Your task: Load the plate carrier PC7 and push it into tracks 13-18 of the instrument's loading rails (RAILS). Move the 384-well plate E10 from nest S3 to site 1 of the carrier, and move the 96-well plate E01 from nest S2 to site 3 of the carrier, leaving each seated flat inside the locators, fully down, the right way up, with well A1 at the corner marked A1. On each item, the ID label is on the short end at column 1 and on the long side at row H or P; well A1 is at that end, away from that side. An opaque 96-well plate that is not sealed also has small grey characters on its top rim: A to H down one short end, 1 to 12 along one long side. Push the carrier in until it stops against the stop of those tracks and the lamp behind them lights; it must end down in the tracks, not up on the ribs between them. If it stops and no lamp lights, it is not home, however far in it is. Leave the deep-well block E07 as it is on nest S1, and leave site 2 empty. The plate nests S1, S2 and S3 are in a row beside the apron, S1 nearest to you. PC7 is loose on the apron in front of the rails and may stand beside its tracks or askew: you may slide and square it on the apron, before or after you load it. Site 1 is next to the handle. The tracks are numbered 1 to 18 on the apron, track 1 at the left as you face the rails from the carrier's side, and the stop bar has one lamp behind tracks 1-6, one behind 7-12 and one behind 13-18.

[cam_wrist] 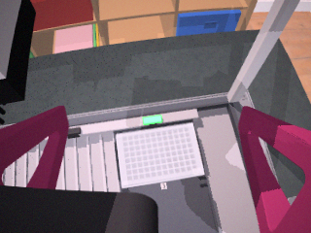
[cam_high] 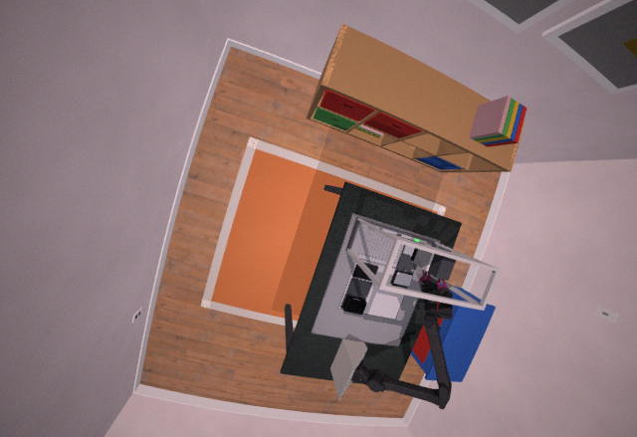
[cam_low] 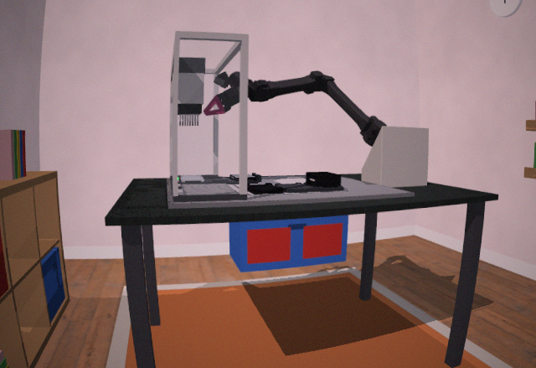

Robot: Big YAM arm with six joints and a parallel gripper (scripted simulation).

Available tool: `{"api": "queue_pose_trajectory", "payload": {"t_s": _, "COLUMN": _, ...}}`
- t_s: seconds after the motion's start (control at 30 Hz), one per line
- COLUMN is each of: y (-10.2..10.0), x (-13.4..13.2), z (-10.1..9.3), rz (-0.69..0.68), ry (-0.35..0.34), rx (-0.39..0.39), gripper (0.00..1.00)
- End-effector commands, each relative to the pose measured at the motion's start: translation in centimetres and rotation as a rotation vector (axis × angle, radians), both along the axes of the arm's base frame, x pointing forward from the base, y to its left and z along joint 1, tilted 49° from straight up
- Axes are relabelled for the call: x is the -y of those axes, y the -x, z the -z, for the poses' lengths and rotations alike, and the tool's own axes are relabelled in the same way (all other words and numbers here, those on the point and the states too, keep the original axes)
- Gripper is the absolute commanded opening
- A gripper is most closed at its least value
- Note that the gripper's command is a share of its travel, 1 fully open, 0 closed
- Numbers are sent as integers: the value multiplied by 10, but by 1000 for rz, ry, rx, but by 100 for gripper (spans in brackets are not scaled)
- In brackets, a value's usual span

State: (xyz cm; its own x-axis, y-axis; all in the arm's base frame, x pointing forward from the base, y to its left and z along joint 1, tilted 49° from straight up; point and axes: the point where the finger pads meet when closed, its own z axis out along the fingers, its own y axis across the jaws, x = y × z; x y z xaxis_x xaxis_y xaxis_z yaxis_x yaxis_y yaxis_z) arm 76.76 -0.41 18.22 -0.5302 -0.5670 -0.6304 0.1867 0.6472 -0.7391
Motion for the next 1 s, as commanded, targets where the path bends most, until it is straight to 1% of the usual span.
{"api": "queue_pose_trajectory", "payload": {"t_s": 0.0, "y": -7, "x": -11, "z": -20, "rz": -16, "ry": -3, "rx": 33, "gripper": 100}}
{"api": "queue_pose_trajectory", "payload": {"t_s": 0.57, "y": -7, "x": -11, "z": -20, "rz": -16, "ry": -3, "rx": 33, "gripper": 100}}
{"api": "queue_pose_trajectory", "payload": {"t_s": 0.6, "y": 5, "x": 2, "z": -19, "rz": -4, "ry": 9, "rx": 10, "gripper": 100}}
{"api": "queue_pose_trajectory", "payload": {"t_s": 0.67, "y": 5, "x": 2, "z": -19, "rz": -4, "ry": 9, "rx": 10, "gripper": 100}}
{"api": "queue_pose_trajectory", "payload": {"t_s": 0.7, "y": 8, "x": -3, "z": -23, "rz": -9, "ry": 6, "rx": 33, "gripper": 100}}
{"api": "queue_pose_trajectory", "payload": {"t_s": 0.87, "y": 28, "x": -25, "z": -24, "rz": -35, "ry": 0, "rx": 38, "gripper": 100}}
{"api": "queue_pose_trajectory", "payload": {"t_s": 0.97, "y": 40, "x": -24, "z": -25, "rz": -34, "ry": -4, "rx": 40, "gripper": 100}}
